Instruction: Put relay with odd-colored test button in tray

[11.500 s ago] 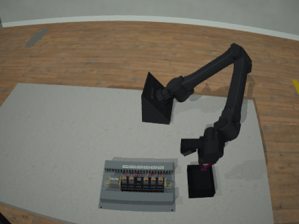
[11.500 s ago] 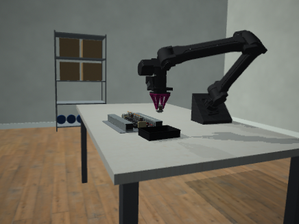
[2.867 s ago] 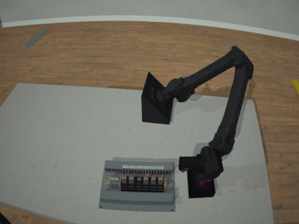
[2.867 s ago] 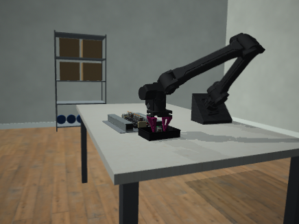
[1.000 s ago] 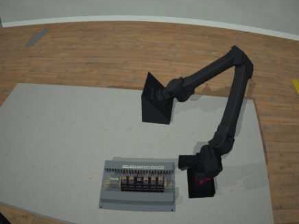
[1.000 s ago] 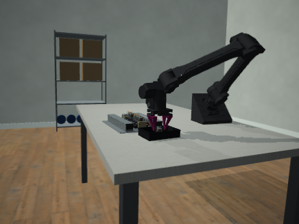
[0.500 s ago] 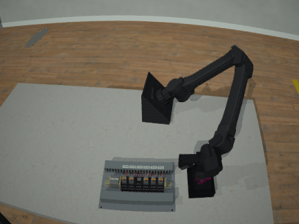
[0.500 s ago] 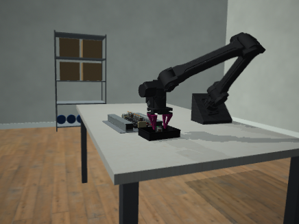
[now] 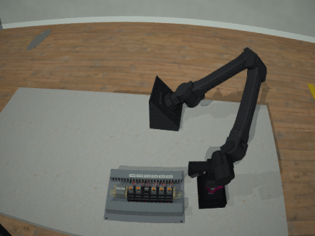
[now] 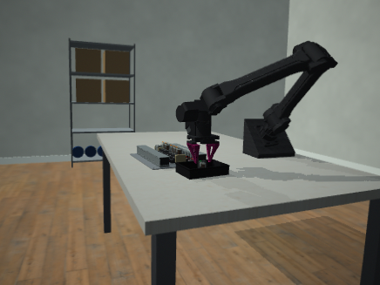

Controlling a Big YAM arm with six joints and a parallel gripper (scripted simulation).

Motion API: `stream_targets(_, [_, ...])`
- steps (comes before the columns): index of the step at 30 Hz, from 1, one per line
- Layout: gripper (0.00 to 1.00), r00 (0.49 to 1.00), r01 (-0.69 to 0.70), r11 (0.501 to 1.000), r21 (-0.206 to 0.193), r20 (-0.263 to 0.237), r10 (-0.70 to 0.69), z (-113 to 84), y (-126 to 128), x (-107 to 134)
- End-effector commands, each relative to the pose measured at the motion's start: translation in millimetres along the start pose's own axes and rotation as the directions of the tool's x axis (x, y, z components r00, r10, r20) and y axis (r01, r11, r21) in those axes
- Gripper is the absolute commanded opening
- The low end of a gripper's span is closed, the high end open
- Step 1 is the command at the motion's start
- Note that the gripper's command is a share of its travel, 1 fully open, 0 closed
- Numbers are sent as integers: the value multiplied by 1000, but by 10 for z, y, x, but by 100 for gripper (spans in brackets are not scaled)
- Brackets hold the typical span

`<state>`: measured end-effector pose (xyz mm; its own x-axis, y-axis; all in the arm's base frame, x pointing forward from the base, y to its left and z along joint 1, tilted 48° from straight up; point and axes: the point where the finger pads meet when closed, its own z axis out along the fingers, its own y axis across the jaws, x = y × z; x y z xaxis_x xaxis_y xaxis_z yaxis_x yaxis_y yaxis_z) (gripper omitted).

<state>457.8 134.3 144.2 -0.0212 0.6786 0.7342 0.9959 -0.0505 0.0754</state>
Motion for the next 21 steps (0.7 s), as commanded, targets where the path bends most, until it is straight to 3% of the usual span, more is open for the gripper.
stream_targets(1, [59,999,37,997,-63,-1,-37,-304,192,111])
stream_targets(21, [59,999,38,997,-64,0,-38,-373,190,113])
